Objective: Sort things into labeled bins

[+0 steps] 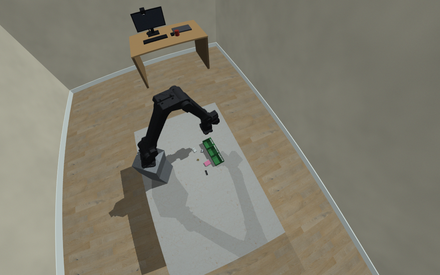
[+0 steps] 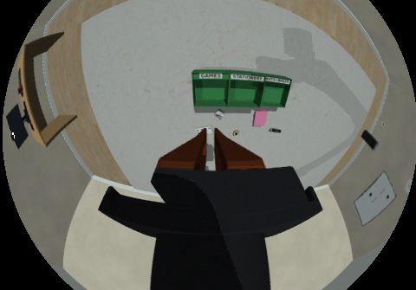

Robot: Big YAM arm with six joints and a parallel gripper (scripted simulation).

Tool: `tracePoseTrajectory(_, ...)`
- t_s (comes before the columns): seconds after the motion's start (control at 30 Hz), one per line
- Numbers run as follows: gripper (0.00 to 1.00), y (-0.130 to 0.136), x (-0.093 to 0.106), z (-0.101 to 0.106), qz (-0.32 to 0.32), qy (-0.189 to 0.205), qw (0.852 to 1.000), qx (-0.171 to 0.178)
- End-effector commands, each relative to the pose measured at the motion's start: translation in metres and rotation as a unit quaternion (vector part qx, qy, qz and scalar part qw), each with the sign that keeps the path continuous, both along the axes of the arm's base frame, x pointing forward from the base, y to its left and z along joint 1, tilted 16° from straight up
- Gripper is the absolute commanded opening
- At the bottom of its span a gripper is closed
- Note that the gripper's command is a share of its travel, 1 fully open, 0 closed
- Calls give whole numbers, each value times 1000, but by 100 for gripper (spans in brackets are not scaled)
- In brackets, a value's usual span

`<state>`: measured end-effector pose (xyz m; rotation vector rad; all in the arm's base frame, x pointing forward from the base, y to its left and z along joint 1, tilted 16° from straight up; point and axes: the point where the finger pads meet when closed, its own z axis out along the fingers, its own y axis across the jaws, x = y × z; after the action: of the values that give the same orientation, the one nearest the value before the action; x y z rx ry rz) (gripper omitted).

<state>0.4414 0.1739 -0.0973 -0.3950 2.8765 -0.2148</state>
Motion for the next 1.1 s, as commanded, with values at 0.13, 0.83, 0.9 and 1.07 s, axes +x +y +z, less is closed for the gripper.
tracePoseTrajectory(0.13,30,-32,-12,-30,-107,-17,994,30)
tracePoseTrajectory(0.83,30,-131,-84,-139,-372,-39,923,91)
tracePoseTrajectory(0.9,30,-141,-92,-150,-376,-38,921,91)
tracePoseTrajectory(1.07,30,-147,-95,-156,-376,-40,921,93)
